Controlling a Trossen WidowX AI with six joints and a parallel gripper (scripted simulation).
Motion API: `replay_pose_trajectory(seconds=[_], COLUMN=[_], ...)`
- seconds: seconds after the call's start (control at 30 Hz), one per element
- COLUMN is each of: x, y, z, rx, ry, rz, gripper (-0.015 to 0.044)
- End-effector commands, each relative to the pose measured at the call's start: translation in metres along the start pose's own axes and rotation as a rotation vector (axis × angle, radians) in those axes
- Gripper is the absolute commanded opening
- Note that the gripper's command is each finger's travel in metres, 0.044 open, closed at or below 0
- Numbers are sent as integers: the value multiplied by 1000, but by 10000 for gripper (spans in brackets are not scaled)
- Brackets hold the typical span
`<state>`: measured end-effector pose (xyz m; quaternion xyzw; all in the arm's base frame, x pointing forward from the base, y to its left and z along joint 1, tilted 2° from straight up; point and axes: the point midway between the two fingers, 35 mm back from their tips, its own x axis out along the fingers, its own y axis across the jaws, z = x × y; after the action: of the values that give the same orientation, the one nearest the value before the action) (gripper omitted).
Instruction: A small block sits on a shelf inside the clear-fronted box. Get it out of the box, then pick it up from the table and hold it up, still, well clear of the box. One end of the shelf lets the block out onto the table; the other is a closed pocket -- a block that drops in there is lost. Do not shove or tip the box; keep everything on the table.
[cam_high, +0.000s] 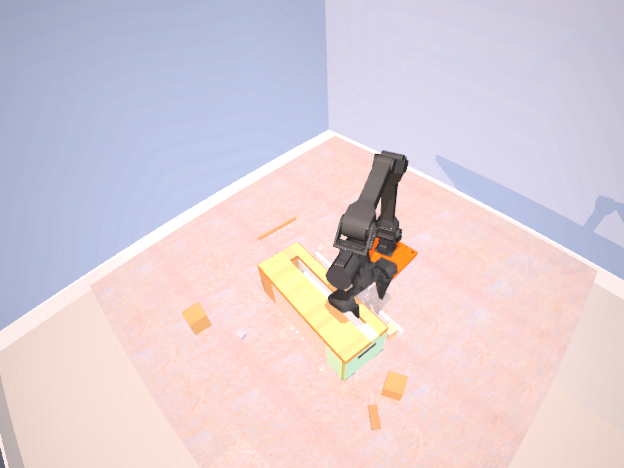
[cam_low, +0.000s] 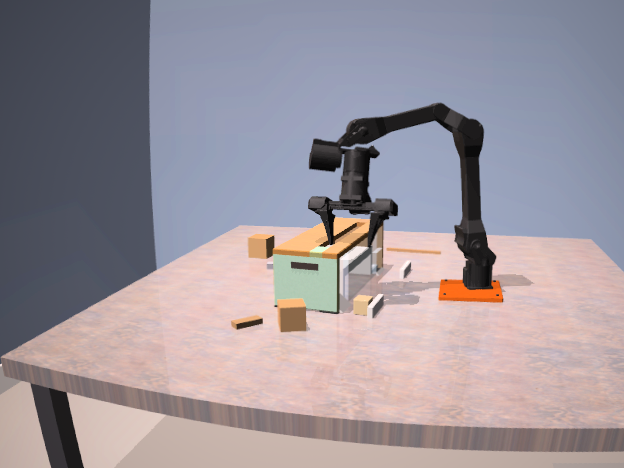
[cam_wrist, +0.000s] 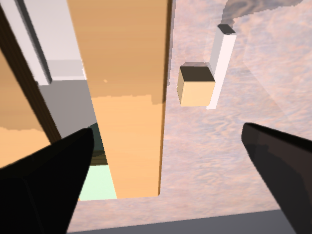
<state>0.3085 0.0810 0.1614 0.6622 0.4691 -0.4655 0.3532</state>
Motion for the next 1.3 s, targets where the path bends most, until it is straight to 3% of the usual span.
replay_pose_trajectory(seconds=[0.0, 0.17, 0.27, 0.33, 0.53, 0.93, 1.27], x=[-21, -16, -26, -25, -21, -13, -11], y=[-2, -1, -2, -3, -6, -19, -25], z=[-5, -4, -27, -30, -32, -42, -47], rx=[-4, 0, -82, -232, -687, -1980, -2544], ry=[3, 3, 50, 32, -45, -264, -362], rz=[7, 8, 77, 92, 100, -20, -160], gripper=[400, 400, 321, 285, 285, 285, 285])
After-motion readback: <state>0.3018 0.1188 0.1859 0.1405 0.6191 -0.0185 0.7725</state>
